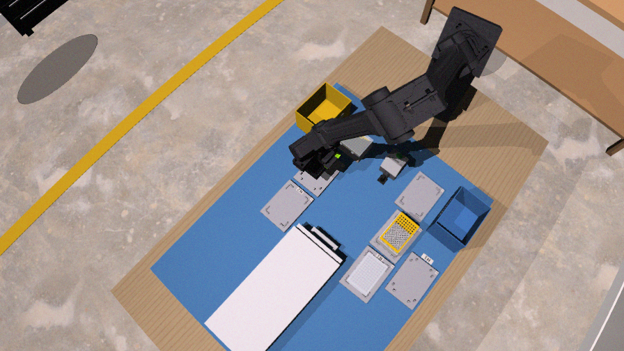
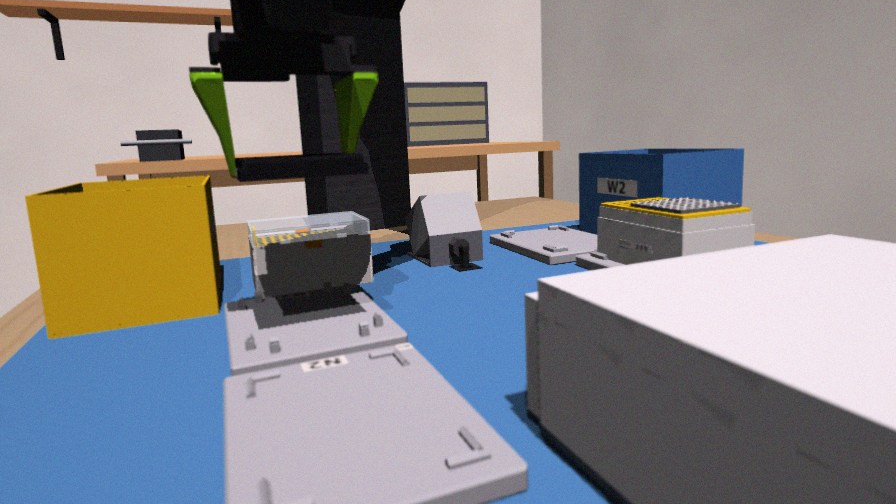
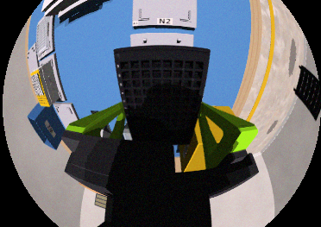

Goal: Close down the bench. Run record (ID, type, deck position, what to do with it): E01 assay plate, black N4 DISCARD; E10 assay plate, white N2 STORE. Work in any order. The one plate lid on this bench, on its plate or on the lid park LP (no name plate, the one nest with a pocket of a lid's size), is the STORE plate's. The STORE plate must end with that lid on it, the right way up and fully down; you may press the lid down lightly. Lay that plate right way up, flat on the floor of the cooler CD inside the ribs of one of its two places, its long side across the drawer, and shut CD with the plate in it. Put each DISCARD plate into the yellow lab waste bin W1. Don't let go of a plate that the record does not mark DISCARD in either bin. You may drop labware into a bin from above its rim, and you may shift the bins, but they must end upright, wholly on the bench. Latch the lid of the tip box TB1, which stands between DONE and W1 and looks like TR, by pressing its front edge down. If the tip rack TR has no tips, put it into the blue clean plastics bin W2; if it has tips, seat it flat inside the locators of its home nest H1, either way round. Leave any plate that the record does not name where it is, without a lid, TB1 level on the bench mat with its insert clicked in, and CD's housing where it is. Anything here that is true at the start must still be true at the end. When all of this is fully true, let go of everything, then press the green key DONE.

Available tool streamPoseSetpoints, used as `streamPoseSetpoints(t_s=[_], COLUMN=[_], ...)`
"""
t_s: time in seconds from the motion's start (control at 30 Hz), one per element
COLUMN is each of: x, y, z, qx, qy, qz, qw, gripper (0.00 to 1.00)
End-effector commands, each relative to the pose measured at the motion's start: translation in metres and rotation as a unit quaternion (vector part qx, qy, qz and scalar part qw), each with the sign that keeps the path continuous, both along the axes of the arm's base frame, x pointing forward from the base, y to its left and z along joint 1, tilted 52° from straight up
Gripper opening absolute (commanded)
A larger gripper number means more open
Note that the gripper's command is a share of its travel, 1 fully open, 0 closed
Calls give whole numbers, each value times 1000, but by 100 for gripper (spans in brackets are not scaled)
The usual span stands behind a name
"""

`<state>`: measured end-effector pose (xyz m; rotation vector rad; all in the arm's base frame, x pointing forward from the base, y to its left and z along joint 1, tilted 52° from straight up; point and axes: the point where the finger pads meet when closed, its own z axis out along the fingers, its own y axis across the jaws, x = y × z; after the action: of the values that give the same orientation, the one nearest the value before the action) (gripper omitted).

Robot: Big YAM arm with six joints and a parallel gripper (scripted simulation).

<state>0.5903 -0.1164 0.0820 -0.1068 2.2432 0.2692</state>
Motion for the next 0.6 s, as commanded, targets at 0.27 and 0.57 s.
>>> streamPoseSetpoints(t_s=[0.27,0.57], x=[-7,-13], y=[-7,-18], z=[15,6], qx=[-3,14], qy=[-7,0], qz=[-3,-22], qw=[1000,1000], gripper=[0,0])
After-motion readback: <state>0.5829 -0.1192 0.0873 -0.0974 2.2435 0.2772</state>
